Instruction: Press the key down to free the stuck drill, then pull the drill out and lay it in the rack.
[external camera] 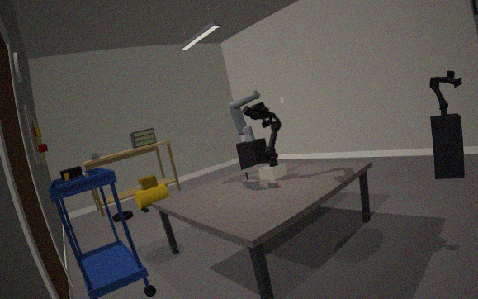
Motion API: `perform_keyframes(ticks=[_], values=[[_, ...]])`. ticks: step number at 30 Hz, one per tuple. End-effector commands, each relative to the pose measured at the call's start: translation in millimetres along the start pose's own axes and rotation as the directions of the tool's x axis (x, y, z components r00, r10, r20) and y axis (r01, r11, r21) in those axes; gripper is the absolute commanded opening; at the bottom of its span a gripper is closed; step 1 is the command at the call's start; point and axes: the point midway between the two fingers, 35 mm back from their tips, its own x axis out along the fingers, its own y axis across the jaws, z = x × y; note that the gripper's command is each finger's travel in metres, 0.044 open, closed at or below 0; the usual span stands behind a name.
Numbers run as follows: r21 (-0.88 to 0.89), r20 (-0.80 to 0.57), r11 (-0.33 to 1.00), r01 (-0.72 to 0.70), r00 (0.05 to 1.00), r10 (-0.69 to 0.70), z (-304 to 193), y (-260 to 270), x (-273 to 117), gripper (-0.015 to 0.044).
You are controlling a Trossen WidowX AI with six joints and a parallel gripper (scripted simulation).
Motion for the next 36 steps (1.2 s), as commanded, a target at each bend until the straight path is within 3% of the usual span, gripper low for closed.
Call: perform_keyframes(ticks=[1,9,12,15,19,25,31,36], values=[[0.000,0.000,1.000,0.000,1.000,0.000,0,0,0,0.0374],[0.016,-0.007,1.000,-0.006,1.000,0.006,-3,1,0,0.0164],[0.250,-0.095,0.966,-0.067,0.991,0.094,-39,20,0,0.0085],[0.533,-0.194,0.842,-0.081,0.957,0.215,-82,48,-4,0.0006],[0.786,-0.284,0.618,0.000,0.888,0.361,-126,85,-14,0.0000],[0.928,-0.350,0.308,0.209,0.772,0.531,-170,132,-32,0.0000],[0.880,-0.368,0.036,0.473,0.633,0.681,-202,180,-56,0.0000],[0.698,-0.350,-0.129,0.704,0.493,0.797,-221,224,-81,0.0000]])
